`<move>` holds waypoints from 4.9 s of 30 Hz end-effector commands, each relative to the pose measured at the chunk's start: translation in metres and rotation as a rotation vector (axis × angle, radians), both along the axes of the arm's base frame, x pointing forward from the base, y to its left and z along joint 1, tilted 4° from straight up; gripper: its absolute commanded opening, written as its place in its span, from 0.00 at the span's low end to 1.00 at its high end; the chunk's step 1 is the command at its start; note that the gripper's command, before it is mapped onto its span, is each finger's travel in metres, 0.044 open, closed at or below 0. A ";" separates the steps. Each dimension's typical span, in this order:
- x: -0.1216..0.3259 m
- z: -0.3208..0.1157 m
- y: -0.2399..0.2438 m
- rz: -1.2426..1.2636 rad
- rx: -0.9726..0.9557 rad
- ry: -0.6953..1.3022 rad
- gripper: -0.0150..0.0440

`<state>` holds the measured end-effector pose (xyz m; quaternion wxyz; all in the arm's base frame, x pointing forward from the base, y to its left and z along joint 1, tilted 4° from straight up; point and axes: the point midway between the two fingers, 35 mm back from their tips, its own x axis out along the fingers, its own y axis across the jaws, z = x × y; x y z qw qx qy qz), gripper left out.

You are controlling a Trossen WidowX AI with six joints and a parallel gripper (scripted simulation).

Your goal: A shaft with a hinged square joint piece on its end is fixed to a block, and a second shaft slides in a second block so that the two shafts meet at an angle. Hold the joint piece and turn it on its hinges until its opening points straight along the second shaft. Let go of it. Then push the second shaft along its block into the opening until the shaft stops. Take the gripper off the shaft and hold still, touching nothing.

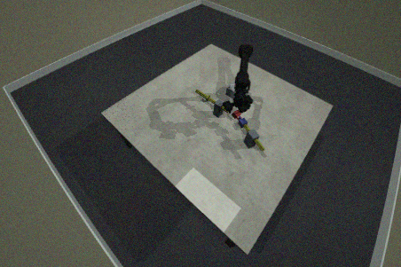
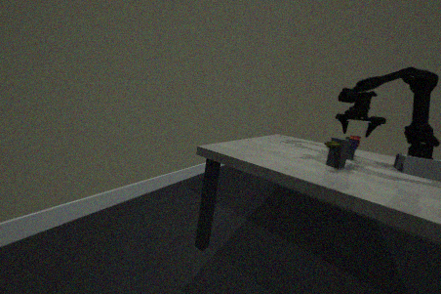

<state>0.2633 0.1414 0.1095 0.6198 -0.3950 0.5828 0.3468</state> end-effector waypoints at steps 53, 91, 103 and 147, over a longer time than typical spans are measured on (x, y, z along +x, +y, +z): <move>-0.017 0.067 -0.069 -1.288 0.069 -0.056 1.00; -0.015 0.053 -0.066 -2.332 0.080 -0.253 1.00; -0.014 0.049 -0.065 -2.652 0.118 -0.349 1.00; -0.002 -0.034 -0.002 -2.745 0.136 -0.372 1.00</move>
